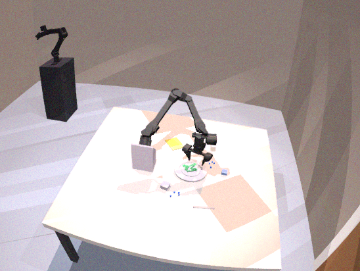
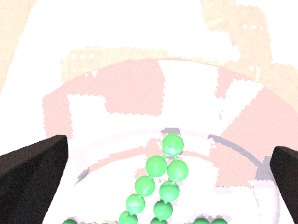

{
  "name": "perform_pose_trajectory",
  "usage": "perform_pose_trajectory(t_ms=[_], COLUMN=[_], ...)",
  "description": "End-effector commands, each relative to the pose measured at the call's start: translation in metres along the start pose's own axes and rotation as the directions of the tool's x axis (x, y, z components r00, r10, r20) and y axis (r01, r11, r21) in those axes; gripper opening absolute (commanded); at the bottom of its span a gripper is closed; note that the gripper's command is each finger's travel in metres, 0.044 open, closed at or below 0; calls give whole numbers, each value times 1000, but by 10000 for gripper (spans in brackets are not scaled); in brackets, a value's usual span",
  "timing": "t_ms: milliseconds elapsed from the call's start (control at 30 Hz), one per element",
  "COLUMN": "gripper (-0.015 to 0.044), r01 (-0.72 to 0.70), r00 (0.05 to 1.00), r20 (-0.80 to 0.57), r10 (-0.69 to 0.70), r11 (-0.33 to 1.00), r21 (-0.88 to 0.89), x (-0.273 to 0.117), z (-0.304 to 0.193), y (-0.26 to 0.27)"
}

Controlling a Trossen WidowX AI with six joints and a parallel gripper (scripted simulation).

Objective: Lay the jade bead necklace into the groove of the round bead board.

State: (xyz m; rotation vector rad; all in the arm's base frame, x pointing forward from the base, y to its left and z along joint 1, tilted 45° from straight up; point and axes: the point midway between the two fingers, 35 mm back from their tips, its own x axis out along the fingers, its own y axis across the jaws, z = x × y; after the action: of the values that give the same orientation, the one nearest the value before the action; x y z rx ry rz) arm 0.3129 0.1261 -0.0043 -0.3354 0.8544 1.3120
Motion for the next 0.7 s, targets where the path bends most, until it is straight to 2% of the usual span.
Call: perform_pose_trajectory(t_ms=[0, 100, 233, 300, 367, 667], gripper=[414, 335, 230, 177, 125, 120], r01=[1, 3, 5, 5, 4, 4], r00=[1000, 1000, 1000, 1000, 1000, 1000], r20=[-2, -5, -6, -5, -5, -5], r10=[-1, -2, -2, -1, -1, -1], r11=[1000, 971, 794, 709, 697, 697], r21=[10, 240, 608, 705, 717, 717], x=[-1, -11, -28, -32, -33, -30], z=[-1, -14, -37, -44, -44, -44], y=[0, 4, 14, 18, 18, 18])
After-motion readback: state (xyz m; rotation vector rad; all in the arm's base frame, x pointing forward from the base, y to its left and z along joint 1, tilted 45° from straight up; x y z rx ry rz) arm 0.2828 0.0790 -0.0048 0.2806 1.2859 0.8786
